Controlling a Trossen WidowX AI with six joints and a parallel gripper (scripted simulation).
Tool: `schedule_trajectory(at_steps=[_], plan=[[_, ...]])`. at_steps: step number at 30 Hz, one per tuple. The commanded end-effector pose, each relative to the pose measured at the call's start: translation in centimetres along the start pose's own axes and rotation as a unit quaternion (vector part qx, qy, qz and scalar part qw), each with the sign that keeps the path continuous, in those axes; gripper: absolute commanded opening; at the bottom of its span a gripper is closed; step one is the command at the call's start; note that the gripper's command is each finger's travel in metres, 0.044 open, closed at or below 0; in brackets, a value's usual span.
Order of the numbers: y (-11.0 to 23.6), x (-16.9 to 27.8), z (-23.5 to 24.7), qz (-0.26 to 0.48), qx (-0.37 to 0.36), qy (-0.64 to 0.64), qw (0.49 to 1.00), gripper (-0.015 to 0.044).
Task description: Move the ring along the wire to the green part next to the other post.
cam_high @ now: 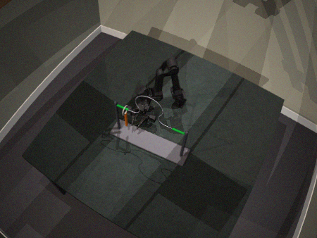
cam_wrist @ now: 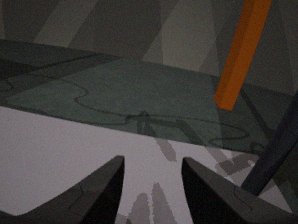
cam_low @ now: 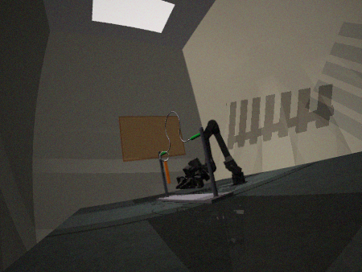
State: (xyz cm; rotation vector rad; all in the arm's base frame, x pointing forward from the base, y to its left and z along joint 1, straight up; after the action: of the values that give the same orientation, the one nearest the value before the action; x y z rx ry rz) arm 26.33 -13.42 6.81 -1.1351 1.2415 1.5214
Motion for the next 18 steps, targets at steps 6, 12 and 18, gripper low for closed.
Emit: schedule_trajectory(at_steps=[6,12,18], plan=[[5.2,1.0,-2.5,-0.055,0.02,-0.051,0.997,0.016],[7.2,1.4,-2.9,-0.074,0.027,-0.063,0.995,0.016],[6.0,-0.2,-3.1,-0.071,0.027,-0.06,0.995,0.016]])
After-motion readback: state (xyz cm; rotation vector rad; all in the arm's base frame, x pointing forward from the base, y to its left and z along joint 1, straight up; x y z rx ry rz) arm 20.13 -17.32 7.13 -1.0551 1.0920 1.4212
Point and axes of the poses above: the point midway between the two fingers, 35 mm back from their tips, its own y axis back along the fingers, its own z axis across the jaws, x = y × z, the point moved 2 cm from there along y, back along the fingers, and after that the axes turned 13 degrees about -y, right-handed, at the moved point
